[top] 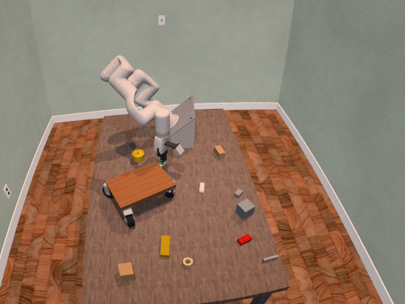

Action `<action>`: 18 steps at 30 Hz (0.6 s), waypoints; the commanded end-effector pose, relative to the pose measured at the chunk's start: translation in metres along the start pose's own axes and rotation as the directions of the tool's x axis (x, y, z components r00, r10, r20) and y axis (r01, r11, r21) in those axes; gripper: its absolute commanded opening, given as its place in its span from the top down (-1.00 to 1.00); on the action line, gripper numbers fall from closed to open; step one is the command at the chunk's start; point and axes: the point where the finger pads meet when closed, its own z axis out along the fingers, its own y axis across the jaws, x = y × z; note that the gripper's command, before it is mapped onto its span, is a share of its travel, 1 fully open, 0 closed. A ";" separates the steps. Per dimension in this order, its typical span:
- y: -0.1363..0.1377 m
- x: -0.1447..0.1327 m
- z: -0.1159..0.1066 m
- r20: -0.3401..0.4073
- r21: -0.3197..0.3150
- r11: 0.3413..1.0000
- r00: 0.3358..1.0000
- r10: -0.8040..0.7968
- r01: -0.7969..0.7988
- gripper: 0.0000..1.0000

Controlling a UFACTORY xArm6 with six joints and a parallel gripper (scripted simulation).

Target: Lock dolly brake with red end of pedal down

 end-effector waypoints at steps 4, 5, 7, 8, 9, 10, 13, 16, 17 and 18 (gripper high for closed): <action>0.001 0.001 0.001 -0.002 -0.002 1.000 1.000 0.001 -0.001 1.00; 0.001 0.001 0.002 -0.002 -0.002 1.000 1.000 0.001 -0.001 1.00; 0.001 0.001 0.003 -0.002 -0.002 1.000 1.000 0.001 -0.001 1.00; 0.001 0.001 0.003 -0.002 -0.002 1.000 1.000 0.001 -0.001 1.00; 0.001 0.001 0.004 -0.002 -0.002 1.000 1.000 0.001 -0.001 1.00; 0.001 0.001 0.004 -0.002 -0.002 1.000 1.000 0.001 -0.001 1.00; 0.001 0.001 0.006 -0.002 -0.002 1.000 1.000 0.001 -0.001 1.00; 0.001 0.001 0.007 -0.002 -0.002 1.000 1.000 0.001 -0.001 1.00; 0.001 0.001 0.008 -0.002 -0.002 1.000 1.000 0.001 -0.001 1.00; 0.001 0.001 0.008 -0.002 -0.002 1.000 1.000 0.001 -0.001 1.00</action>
